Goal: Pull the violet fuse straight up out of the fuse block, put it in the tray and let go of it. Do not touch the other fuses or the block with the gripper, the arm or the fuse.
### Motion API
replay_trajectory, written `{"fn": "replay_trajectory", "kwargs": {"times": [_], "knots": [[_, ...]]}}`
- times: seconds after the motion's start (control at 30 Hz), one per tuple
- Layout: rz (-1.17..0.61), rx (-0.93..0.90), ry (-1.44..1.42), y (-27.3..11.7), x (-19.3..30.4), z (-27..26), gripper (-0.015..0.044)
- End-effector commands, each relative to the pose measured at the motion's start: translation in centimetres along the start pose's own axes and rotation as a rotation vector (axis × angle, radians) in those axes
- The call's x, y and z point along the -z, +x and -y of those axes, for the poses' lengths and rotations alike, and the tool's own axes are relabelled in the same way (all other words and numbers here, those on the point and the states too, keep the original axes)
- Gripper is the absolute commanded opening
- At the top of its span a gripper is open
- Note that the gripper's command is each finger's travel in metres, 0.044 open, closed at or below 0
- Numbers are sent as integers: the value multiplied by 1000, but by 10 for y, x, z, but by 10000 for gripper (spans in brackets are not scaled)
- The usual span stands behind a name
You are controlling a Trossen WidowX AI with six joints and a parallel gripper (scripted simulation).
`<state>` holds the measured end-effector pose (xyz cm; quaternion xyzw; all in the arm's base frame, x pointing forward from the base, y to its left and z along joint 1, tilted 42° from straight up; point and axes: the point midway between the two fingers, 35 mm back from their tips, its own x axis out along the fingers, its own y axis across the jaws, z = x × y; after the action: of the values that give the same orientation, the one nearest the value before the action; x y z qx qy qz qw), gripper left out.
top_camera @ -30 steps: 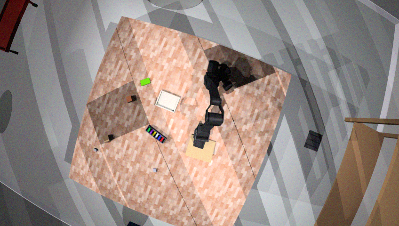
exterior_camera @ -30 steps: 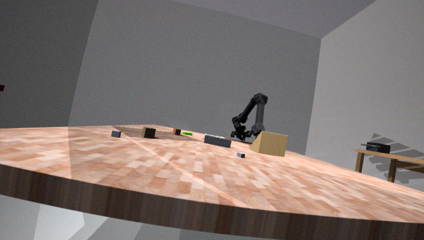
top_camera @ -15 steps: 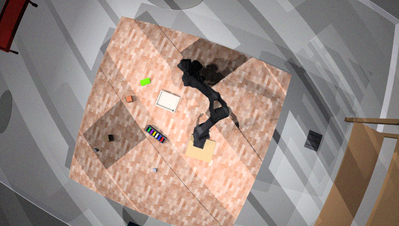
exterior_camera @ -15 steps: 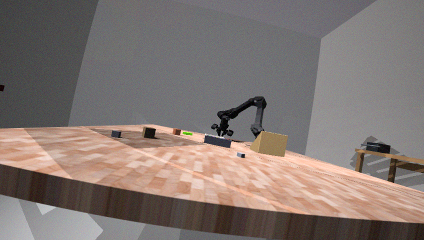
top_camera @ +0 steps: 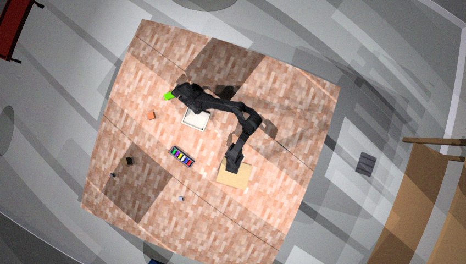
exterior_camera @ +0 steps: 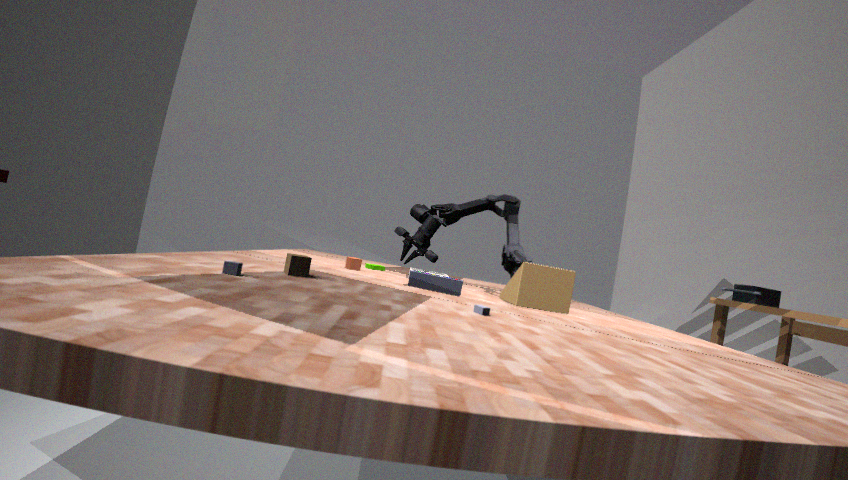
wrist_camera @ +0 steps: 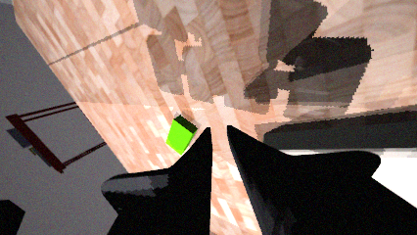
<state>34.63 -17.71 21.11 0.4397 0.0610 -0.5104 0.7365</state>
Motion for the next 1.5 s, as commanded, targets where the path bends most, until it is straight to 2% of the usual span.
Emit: {"fn": "replay_trajectory", "kwargs": {"times": [0.0, 0.2, 0.4, 0.53, 0.67, 1.47], "knots": [[-71, -10, 19, -9, 35, -8, 74], [-154, 87, 33, -12, 89, 2, 74], [-211, 295, 25, -36, 181, 37, 74], [-164, 413, -3, -61, 229, 69, 74], [-42, 488, -44, -93, 266, 107, 74], [-16, 492, -51, -85, 268, 117, 74]]}}
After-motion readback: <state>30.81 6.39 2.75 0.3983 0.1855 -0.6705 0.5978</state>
